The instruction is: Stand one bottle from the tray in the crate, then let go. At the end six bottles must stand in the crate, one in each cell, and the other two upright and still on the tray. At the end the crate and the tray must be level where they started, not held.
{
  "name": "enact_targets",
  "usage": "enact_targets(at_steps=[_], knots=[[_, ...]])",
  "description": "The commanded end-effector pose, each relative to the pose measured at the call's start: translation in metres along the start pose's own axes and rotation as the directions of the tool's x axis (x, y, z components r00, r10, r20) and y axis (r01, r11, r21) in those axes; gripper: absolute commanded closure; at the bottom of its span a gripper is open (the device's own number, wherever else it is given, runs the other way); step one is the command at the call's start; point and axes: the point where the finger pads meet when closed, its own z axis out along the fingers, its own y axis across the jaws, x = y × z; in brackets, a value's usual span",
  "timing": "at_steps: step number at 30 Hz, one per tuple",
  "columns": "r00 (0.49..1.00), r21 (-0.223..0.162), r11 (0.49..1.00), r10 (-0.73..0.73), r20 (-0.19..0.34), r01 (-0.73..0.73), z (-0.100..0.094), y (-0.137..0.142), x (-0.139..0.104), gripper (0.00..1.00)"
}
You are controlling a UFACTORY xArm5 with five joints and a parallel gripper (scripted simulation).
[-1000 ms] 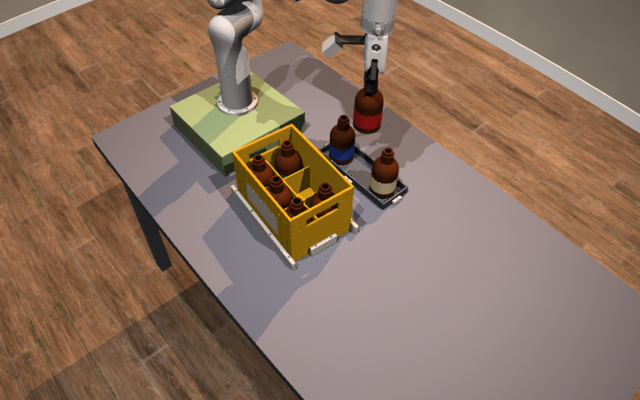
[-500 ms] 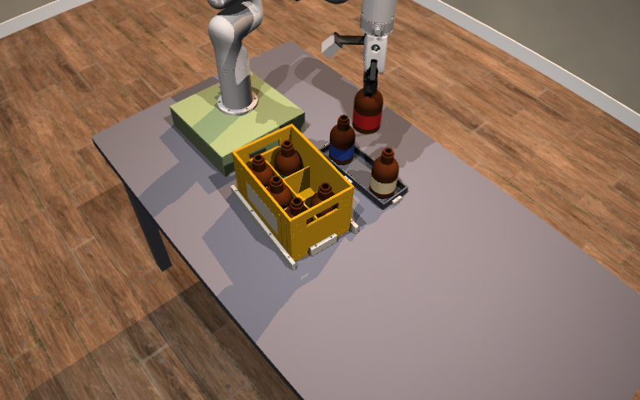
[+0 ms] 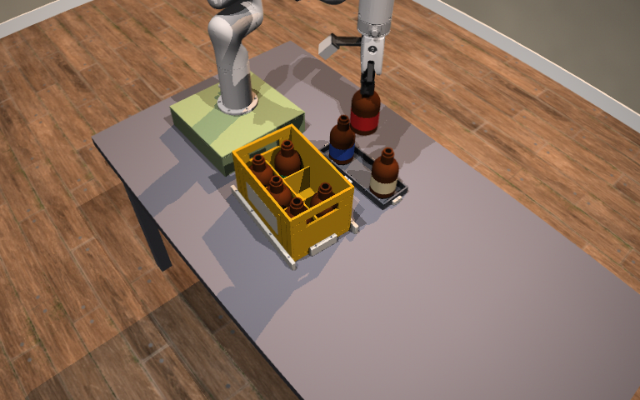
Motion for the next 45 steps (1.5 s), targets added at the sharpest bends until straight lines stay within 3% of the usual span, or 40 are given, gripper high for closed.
enact_targets(at_steps=[1,45], knots=[[1.000,0.002,1.000,0.000,0.004,0.000,-0.002,-0.003,0.002,1.00],[1.000,-0.002,1.000,0.000,0.004,0.000,0.000,-0.056,0.063,1.00]])
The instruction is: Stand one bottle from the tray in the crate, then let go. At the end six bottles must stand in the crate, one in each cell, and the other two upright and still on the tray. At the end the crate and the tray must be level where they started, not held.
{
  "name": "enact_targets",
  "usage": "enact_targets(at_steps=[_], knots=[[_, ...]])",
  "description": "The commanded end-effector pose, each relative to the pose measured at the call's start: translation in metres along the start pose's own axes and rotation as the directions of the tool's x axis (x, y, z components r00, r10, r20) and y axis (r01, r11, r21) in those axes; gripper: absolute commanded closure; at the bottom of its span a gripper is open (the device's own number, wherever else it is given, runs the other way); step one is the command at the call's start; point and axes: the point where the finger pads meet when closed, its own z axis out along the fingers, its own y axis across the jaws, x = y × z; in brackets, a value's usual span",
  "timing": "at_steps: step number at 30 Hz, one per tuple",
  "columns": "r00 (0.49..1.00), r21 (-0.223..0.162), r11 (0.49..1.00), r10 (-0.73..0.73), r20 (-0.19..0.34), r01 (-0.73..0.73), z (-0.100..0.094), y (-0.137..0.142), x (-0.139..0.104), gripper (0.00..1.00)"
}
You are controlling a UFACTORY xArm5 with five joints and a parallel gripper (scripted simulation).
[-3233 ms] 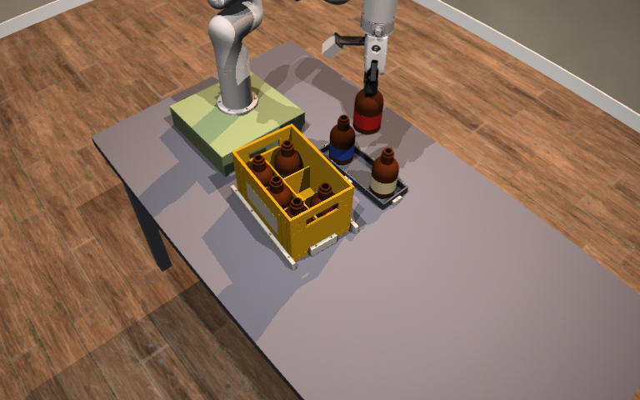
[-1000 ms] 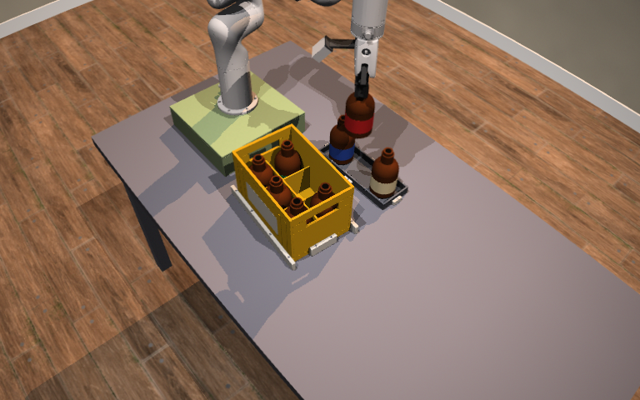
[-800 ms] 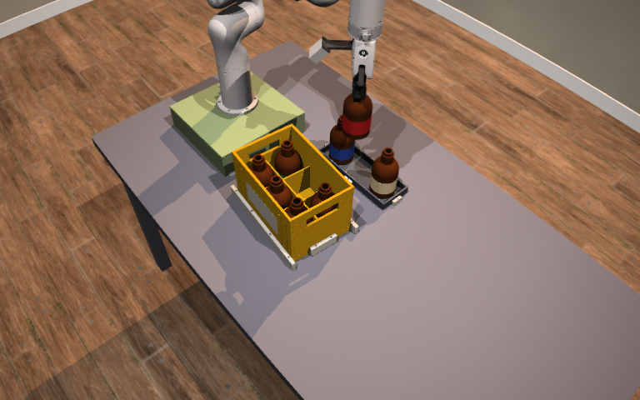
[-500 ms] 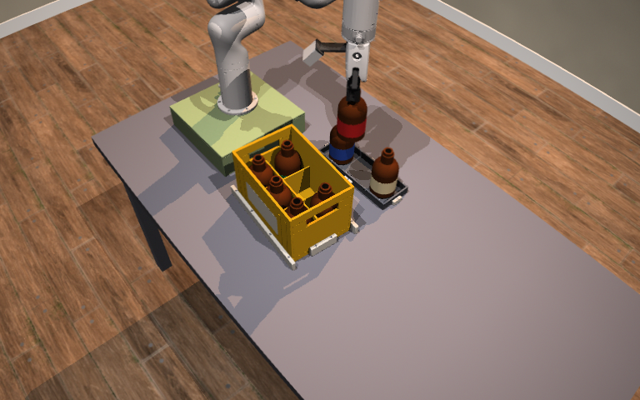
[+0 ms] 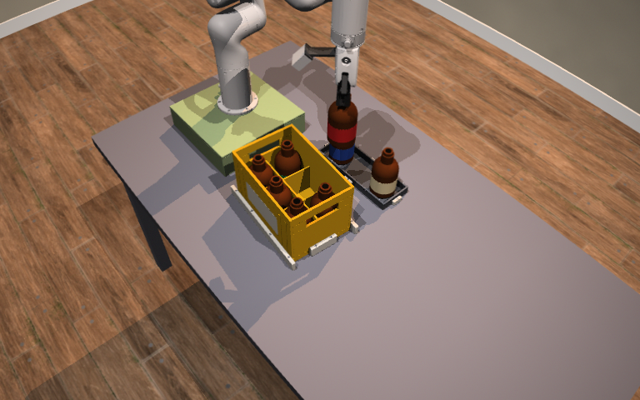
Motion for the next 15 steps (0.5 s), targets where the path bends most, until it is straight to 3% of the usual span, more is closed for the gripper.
enact_targets(at_steps=[1,15], knots=[[1.000,0.002,1.000,0.000,0.004,0.000,-0.002,-0.009,0.008,1.00],[1.000,0.001,1.000,0.000,0.004,0.000,-0.001,-0.028,0.030,1.00]])
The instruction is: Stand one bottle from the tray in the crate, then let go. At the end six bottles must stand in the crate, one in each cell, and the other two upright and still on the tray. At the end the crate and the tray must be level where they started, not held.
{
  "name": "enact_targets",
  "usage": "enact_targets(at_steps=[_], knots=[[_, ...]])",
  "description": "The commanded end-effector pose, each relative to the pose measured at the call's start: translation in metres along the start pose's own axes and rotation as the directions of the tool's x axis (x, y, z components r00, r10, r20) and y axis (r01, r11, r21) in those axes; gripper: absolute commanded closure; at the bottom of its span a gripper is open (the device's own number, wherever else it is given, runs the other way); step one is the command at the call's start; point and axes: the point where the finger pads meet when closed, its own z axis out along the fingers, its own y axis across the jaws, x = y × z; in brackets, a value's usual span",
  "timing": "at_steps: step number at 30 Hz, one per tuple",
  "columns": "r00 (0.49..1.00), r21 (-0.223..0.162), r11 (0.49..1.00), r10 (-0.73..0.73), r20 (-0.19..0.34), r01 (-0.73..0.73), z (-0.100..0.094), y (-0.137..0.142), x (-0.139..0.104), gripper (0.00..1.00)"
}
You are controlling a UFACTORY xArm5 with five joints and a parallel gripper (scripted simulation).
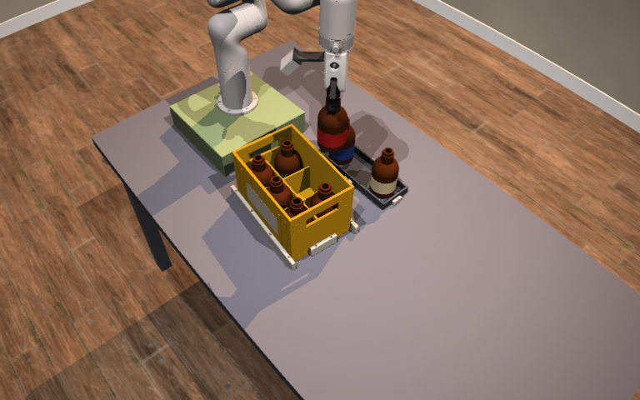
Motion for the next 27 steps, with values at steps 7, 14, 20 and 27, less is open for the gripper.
enact_targets(at_steps=[7,14,20,27], knots=[[1.000,0.002,1.000,0.000,0.003,0.000,-0.001,-0.014,0.015,1.00],[1.000,0.001,1.000,0.000,0.004,0.000,-0.001,-0.024,0.026,1.00],[1.000,0.000,1.000,0.000,0.004,0.000,-0.001,-0.031,0.035,1.00],[1.000,0.000,1.000,0.000,0.004,0.000,-0.001,-0.037,0.041,1.00]])
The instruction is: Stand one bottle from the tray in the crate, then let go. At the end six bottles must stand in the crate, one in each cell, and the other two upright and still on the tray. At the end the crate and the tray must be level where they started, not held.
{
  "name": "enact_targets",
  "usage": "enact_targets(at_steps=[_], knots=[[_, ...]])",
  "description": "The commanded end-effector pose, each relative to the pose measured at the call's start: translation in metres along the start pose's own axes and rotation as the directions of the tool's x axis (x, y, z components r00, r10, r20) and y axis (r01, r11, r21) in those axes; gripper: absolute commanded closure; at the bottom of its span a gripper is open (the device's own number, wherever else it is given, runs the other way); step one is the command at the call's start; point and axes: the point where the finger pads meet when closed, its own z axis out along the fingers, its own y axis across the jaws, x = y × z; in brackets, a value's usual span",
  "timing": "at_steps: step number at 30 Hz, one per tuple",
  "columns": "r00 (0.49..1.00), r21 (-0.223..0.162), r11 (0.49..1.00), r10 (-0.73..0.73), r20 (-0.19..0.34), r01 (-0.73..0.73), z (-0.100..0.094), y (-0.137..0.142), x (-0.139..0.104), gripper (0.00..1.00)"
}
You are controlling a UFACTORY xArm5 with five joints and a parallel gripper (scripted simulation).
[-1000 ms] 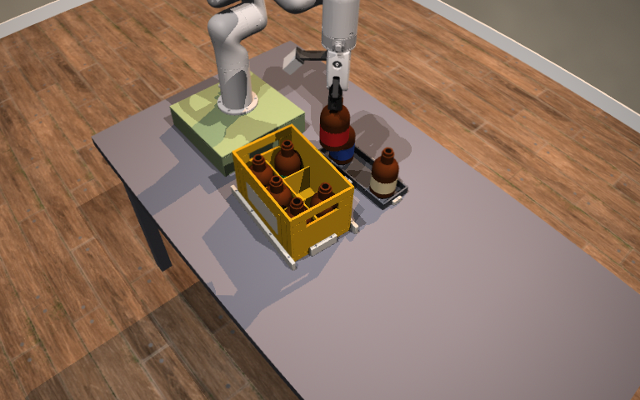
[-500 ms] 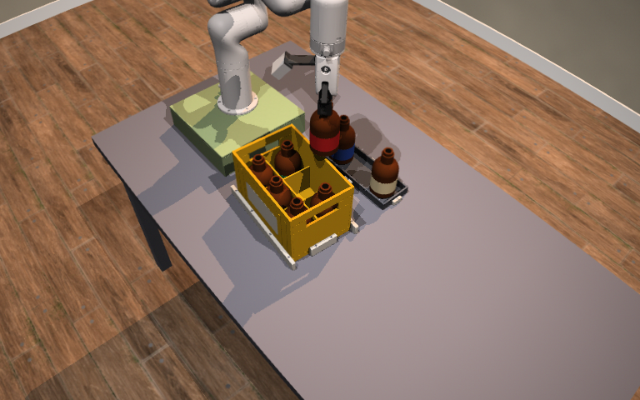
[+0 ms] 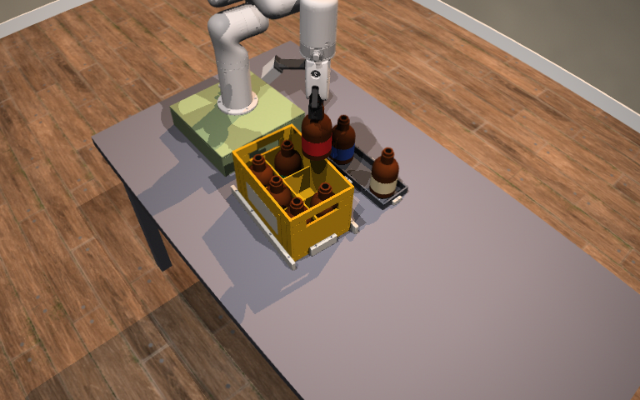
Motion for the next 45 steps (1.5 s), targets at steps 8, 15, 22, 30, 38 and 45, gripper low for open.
enact_targets(at_steps=[8,15,22,30,38,45], knots=[[1.000,0.002,1.000,0.000,0.003,0.000,-0.001,-0.012,0.012,1.00],[1.000,0.002,1.000,0.000,0.003,0.000,-0.001,-0.015,0.016,1.00],[1.000,0.002,1.000,0.000,0.003,0.000,-0.001,-0.019,0.020,1.00],[1.000,0.002,1.000,0.000,0.004,0.000,-0.001,-0.021,0.022,1.00],[1.000,0.002,1.000,0.000,0.004,0.000,-0.001,-0.022,0.023,1.00],[1.000,0.002,1.000,0.000,0.004,0.000,-0.001,-0.022,0.024,1.00]])
